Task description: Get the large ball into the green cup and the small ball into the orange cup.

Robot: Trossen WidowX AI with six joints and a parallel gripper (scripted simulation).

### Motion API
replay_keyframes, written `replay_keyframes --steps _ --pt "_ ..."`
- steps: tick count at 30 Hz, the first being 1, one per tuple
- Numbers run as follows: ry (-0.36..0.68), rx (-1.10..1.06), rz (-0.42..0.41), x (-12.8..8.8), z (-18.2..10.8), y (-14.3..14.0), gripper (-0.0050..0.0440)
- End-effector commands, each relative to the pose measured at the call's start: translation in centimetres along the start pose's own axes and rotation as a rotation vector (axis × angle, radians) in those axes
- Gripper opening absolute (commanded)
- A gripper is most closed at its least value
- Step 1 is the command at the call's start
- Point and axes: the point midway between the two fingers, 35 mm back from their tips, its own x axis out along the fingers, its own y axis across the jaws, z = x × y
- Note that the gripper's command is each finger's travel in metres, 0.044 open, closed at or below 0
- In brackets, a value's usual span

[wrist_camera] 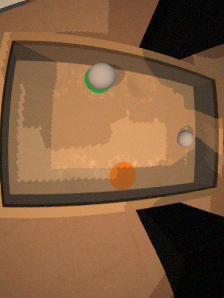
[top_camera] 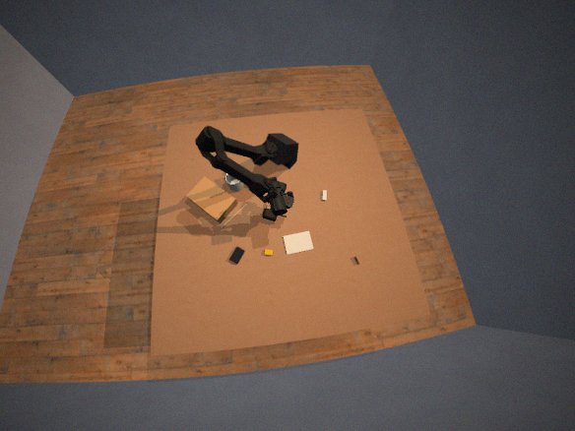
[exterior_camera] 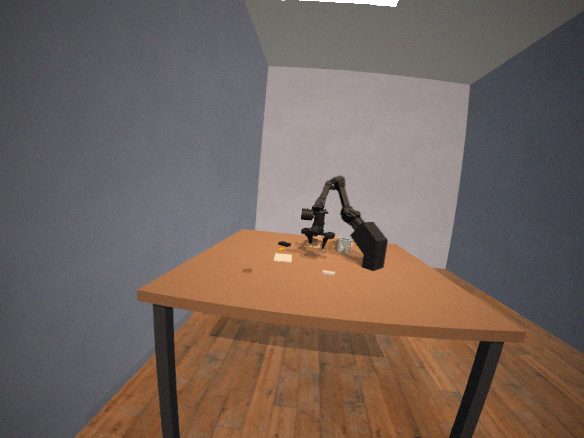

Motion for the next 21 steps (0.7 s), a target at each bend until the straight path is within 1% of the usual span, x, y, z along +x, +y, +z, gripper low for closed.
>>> replay_keyframes --steps 1,10,16,21 --pt "-0.009 -0.001 0.003 -0.02 -0.02 -0.02 0.0000" --pt "-0.022 -0.001 0.005 0.00 -0.05 -0.02 0.0000" --pt "-0.059 -0.001 0.008 0.05 -0.15 -0.03 0.0000" --pt "-0.056 -0.001 -0.004 0.05 -0.14 0.00 0.0000"
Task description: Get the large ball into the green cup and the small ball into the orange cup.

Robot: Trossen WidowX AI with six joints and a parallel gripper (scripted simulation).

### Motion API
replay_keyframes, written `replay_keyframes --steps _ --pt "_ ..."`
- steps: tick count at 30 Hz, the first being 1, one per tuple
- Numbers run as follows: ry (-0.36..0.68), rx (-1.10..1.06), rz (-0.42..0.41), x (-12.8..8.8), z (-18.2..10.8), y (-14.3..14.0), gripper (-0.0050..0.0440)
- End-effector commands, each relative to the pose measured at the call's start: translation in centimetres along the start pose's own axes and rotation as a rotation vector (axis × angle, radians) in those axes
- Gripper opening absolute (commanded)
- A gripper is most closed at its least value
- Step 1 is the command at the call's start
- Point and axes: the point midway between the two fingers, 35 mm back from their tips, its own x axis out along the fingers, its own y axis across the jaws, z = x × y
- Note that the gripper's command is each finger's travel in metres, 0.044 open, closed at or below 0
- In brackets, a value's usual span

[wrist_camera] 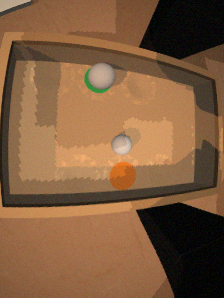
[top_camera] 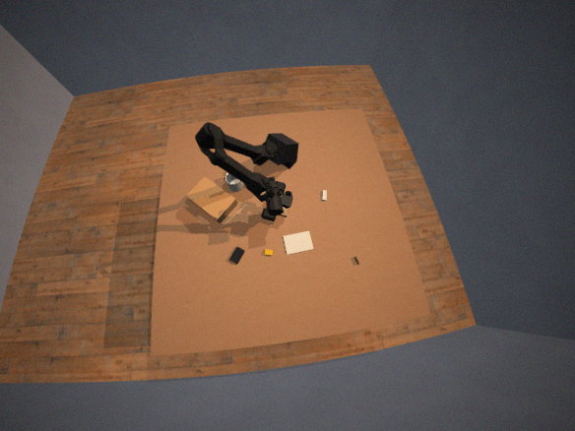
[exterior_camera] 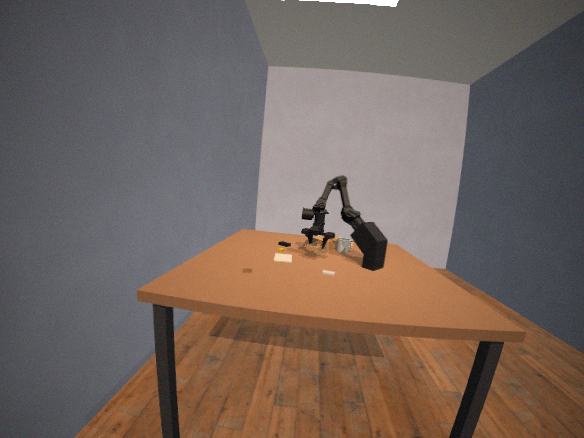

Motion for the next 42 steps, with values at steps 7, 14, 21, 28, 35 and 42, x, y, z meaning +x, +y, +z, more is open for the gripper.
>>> replay_keyframes --steps 7,14,21,28,35,42 --pt "0.004 0.000 -0.010 -0.05 0.05 0.05 0.0000" --pt "0.045 0.000 -0.004 -0.10 0.16 0.04 0.0000" --pt "0.052 0.000 0.003 -0.11 0.17 0.02 0.0000" --pt "0.038 0.000 0.008 -0.09 0.14 0.00 0.0000" --pt "0.007 0.000 -0.002 -0.06 0.06 0.03 0.0000" --pt "0.003 0.000 -0.018 -0.05 0.05 0.07 0.0000"
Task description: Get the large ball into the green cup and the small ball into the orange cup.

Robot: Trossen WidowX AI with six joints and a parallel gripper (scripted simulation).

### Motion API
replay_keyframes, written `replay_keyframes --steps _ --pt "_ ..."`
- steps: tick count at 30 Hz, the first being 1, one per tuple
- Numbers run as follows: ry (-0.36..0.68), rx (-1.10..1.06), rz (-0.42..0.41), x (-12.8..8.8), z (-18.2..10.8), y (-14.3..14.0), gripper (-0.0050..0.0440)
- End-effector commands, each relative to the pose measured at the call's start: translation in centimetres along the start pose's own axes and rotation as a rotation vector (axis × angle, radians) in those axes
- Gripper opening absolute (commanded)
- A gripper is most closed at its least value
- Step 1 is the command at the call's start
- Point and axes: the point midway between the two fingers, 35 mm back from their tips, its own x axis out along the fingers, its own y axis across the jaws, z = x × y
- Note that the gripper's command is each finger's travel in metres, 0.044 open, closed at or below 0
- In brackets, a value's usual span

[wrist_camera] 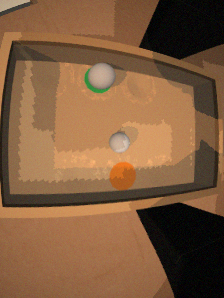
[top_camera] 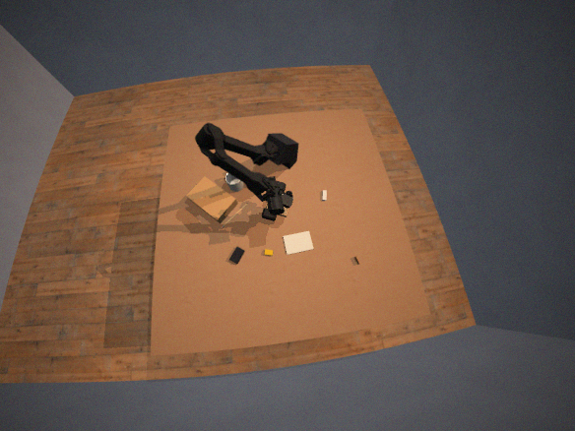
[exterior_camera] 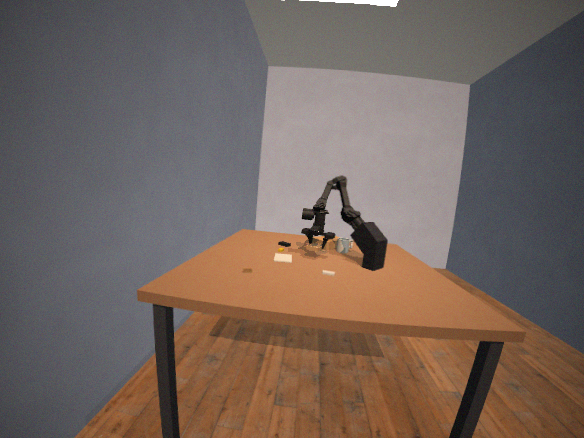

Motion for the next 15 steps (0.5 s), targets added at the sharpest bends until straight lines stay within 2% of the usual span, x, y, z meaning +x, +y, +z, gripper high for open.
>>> replay_keyframes --steps 1,15 --pt "-0.008 0.002 -0.007 -0.04 0.02 0.00 0.0000" --pt "0.022 0.002 0.009 -0.08 0.09 -0.04 0.0000"
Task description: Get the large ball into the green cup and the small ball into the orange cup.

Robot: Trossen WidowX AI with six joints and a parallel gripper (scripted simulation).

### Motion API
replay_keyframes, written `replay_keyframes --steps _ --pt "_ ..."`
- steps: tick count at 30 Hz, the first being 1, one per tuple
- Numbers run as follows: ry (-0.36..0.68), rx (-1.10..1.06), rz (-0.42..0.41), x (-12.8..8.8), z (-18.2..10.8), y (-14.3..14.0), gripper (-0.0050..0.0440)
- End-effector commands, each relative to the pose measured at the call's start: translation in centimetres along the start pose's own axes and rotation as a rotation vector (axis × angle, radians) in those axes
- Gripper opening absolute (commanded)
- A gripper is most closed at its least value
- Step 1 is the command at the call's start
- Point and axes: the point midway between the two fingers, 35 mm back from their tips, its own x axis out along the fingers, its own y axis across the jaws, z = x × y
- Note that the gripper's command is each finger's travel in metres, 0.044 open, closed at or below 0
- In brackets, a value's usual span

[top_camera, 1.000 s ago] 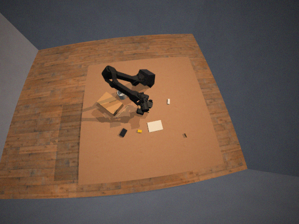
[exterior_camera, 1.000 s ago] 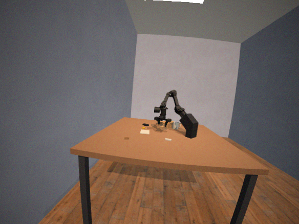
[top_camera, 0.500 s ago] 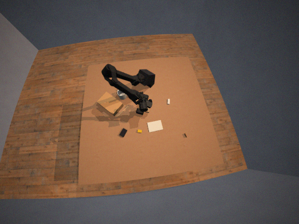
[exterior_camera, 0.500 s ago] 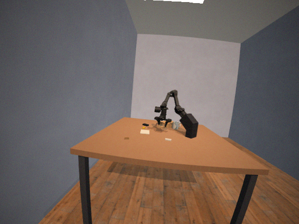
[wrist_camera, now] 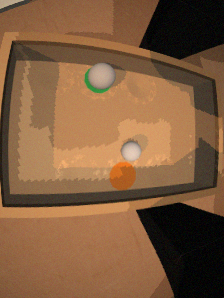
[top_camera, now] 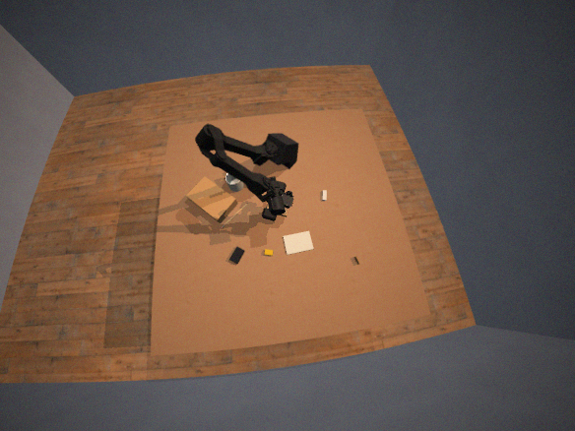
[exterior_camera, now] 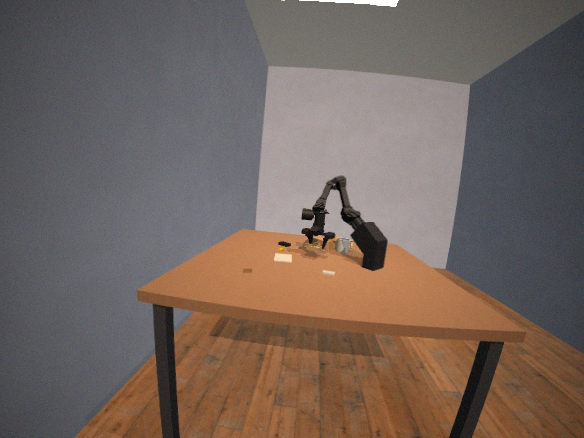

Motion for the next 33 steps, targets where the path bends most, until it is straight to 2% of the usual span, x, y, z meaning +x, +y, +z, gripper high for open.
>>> replay_keyframes --steps 1,6,33 --pt "0.014 0.000 -0.003 -0.07 0.10 -0.13 0.0000" --pt "0.022 0.000 0.012 -0.08 0.12 -0.17 0.0000" --pt "-0.018 0.000 -0.019 -0.03 0.02 -0.09 0.0000"
